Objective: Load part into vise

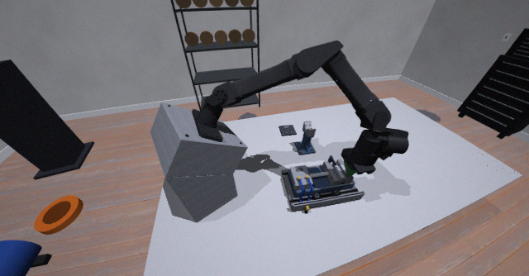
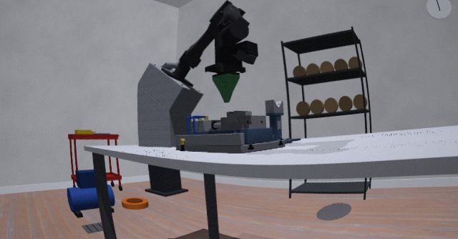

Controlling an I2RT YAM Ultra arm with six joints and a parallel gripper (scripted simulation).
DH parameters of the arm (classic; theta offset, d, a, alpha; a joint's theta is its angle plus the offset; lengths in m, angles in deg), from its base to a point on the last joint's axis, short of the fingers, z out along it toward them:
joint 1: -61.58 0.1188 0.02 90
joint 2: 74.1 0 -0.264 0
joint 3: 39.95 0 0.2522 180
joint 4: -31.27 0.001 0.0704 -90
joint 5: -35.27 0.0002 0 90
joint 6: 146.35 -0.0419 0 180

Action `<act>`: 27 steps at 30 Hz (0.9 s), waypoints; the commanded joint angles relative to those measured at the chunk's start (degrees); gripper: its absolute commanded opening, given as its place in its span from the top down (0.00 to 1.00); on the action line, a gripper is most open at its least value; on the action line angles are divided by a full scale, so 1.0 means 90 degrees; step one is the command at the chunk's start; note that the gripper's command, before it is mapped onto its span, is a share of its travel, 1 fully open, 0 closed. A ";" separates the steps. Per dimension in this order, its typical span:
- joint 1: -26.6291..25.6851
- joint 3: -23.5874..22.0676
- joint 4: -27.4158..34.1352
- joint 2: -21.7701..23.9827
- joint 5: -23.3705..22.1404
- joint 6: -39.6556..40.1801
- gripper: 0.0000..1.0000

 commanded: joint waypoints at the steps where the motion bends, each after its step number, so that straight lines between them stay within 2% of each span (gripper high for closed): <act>1: -0.0002 0.0212 -0.0174 -0.0094 0.0031 -0.0100 1.00; 11: 0.0012 0.0229 -0.0329 -0.0119 0.0040 -0.0174 1.00; 19: 0.0083 0.0256 -0.0390 -0.0330 0.0074 -0.0223 1.00; 27: 0.0082 0.0260 -0.0432 -0.0266 0.0067 -0.0234 1.00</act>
